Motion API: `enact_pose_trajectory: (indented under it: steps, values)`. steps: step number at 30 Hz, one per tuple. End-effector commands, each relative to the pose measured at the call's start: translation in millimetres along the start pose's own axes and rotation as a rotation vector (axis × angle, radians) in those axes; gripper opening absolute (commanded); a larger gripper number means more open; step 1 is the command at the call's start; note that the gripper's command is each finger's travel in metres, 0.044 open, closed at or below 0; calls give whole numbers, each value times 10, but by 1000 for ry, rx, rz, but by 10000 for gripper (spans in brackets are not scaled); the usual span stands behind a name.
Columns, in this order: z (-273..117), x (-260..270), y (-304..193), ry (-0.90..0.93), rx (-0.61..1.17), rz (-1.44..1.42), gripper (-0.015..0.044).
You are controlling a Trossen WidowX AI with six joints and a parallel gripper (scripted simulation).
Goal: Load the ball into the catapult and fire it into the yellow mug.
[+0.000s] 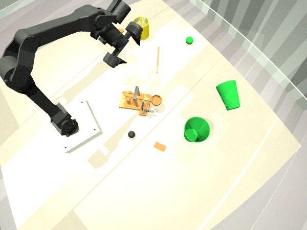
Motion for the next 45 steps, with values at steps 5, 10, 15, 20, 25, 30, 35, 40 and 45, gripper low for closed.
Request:
enact_pose_trajectory:
  steps: [5, 10, 15, 20, 25, 30, 35, 40, 45]
  values:
    - [-26, 223, -460, 148, 3, -233, 440]
    - [-55, 381, -709, 236, -26, -368, 440]
    - [-99, 554, -932, 318, -80, -498, 440]
    - [-138, 684, -1113, 376, -142, -603, 440]
    - [-139, 686, -1121, 378, -145, -607, 440]
    - [272, 858, -1111, 378, -145, -607, 440]
    - [295, 870, -1110, 378, -145, -607, 440]
    - [346, 886, -1110, 378, -145, -607, 440]
    - [425, 911, -1109, 378, -145, -607, 440]
Point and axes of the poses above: the point midway between the two fingers, 35 mm back from their tips, its own z axis out along the fingers, its own x axis across the jaws, y = z × x, the point moved 9 cm from there along -z, back along the fingers, and after that the axes turned 10 degrees about z, right-handed, at the moved point
